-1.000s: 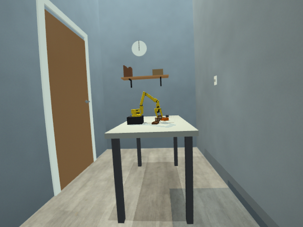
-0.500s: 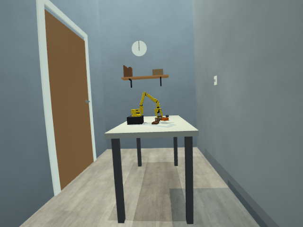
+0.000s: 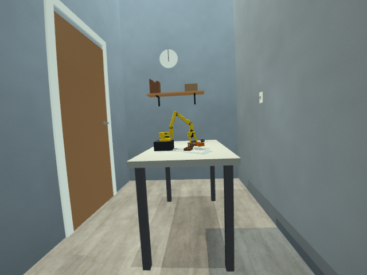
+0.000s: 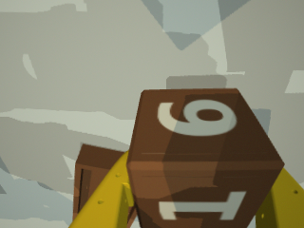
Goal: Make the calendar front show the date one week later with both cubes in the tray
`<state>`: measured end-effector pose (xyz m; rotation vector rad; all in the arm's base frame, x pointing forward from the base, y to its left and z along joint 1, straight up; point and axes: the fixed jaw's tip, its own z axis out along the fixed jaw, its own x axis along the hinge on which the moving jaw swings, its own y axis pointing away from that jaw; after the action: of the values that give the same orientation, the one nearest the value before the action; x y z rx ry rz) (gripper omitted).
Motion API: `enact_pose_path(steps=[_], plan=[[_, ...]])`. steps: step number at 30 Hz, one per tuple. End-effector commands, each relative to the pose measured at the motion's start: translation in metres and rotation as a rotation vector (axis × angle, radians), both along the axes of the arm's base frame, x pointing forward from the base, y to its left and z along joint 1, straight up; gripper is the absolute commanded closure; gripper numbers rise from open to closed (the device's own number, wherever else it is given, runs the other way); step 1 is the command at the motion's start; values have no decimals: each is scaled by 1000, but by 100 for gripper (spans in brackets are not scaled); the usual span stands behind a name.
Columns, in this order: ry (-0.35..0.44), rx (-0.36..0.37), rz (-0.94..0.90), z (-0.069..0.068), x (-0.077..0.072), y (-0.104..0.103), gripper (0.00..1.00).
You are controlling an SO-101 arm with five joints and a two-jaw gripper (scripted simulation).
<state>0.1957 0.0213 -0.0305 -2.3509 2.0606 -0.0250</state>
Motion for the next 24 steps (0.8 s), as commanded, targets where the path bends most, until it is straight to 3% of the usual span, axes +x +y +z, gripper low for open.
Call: enact_pose_path(steps=[1,24], plan=[[13,0,8,-5,-3,2,100],[13,0,8,-13,-3,2,100]])
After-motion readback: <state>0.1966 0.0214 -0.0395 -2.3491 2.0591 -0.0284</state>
